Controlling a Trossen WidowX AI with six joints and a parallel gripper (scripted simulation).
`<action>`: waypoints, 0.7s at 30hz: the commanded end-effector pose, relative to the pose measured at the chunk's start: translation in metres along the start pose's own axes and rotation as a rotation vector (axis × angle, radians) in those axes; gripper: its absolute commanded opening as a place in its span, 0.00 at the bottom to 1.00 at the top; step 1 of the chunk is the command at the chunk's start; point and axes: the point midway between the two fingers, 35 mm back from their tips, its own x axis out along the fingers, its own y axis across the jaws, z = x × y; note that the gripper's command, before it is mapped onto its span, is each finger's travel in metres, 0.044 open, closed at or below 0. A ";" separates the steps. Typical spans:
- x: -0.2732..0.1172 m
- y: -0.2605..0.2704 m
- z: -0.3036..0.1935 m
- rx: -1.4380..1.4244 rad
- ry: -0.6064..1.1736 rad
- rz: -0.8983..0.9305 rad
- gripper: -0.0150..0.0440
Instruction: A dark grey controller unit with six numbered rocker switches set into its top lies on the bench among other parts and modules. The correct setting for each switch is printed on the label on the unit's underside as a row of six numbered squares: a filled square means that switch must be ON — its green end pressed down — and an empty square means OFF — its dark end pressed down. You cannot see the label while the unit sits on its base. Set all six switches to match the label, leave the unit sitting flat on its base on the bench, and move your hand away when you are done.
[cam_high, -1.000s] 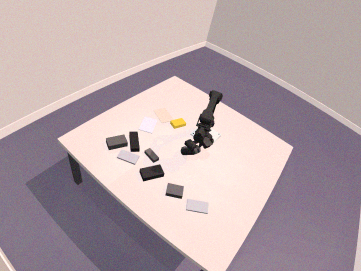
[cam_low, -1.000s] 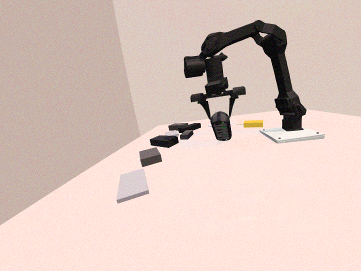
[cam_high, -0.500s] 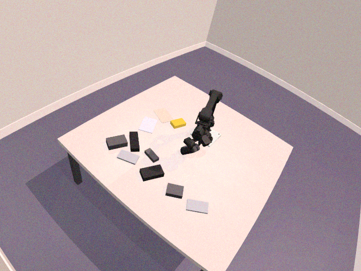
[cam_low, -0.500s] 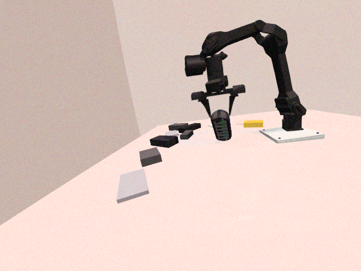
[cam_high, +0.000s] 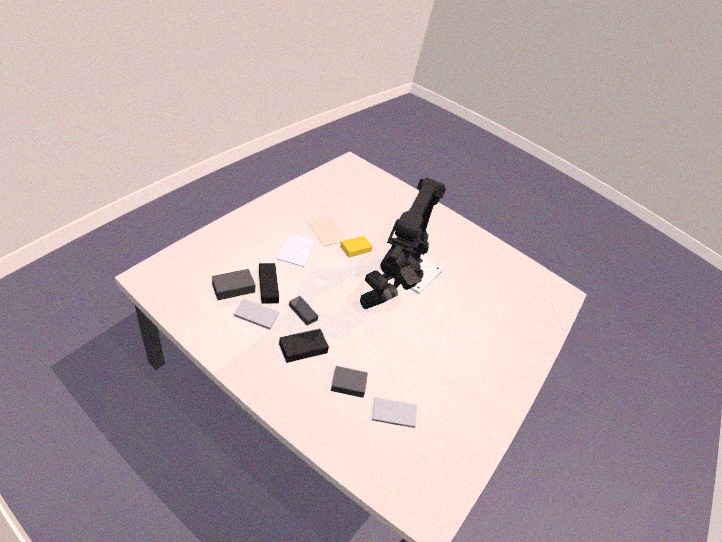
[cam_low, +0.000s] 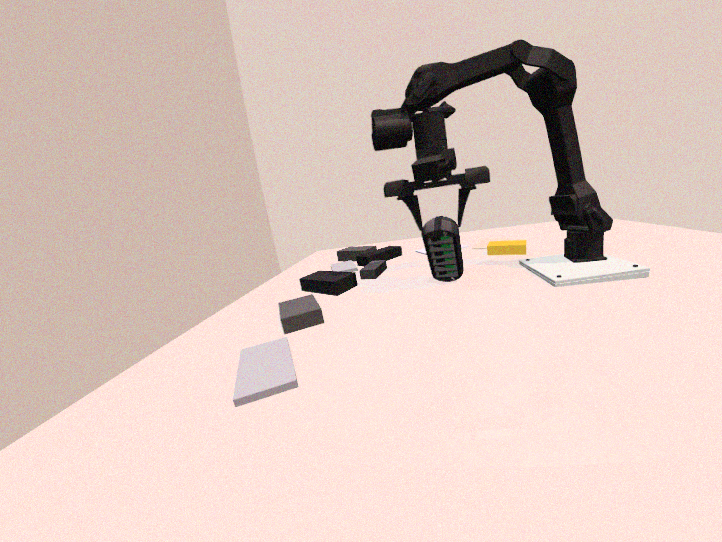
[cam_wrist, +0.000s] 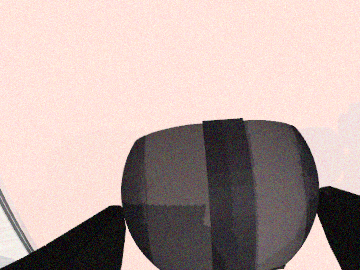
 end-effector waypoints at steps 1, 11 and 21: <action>-0.002 0.000 -0.007 0.002 0.007 0.000 0.82; -0.004 0.000 -0.015 0.002 0.008 -0.001 0.82; -0.006 0.000 -0.023 0.002 0.009 -0.001 0.82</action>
